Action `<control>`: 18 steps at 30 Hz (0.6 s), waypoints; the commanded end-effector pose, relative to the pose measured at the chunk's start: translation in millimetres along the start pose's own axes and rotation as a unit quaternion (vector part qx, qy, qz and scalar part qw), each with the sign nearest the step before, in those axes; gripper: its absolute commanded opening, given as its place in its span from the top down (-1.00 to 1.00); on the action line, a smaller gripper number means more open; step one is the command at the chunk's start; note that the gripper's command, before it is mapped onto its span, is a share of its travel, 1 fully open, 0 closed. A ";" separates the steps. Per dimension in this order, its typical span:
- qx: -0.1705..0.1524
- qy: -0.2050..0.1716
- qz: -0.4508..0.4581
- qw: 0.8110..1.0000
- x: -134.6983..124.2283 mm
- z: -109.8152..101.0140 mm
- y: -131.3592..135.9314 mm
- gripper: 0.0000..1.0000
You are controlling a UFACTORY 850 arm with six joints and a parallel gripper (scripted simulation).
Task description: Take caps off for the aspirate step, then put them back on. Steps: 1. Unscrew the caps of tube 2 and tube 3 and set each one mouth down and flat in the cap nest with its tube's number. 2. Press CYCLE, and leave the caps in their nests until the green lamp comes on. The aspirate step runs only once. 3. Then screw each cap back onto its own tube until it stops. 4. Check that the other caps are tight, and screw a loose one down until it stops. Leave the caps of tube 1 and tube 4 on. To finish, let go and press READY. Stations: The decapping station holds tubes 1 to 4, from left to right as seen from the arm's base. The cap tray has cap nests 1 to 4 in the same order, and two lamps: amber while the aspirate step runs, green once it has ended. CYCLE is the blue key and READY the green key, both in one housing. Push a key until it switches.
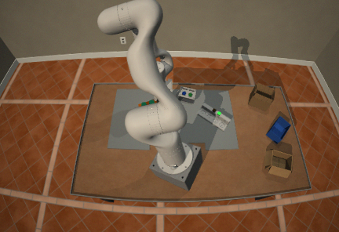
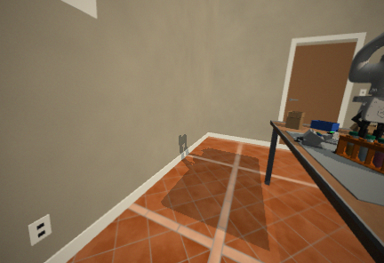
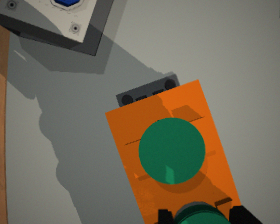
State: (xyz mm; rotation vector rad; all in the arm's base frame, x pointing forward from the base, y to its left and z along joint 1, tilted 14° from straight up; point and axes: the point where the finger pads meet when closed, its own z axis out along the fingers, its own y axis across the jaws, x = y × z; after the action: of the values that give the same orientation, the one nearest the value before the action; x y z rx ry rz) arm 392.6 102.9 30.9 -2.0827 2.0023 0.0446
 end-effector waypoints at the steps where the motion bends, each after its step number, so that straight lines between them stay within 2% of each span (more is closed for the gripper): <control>1: -0.025 -0.008 0.137 0.990 0.0 -0.2 -1.1 1.00; 5: -0.026 -0.006 0.225 0.974 0.0 -0.1 -1.1 1.00; 14: -0.026 -0.006 0.225 0.974 0.0 0.0 -1.1 1.00; 15: -0.026 -0.006 0.225 0.974 0.0 0.0 -1.1 0.08; 18: -0.026 -0.006 0.225 0.974 0.0 -0.1 -1.1 0.08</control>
State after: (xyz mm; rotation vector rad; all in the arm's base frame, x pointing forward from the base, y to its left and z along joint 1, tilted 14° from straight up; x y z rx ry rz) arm 393.6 102.2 30.6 -1.6025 2.4346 0.1487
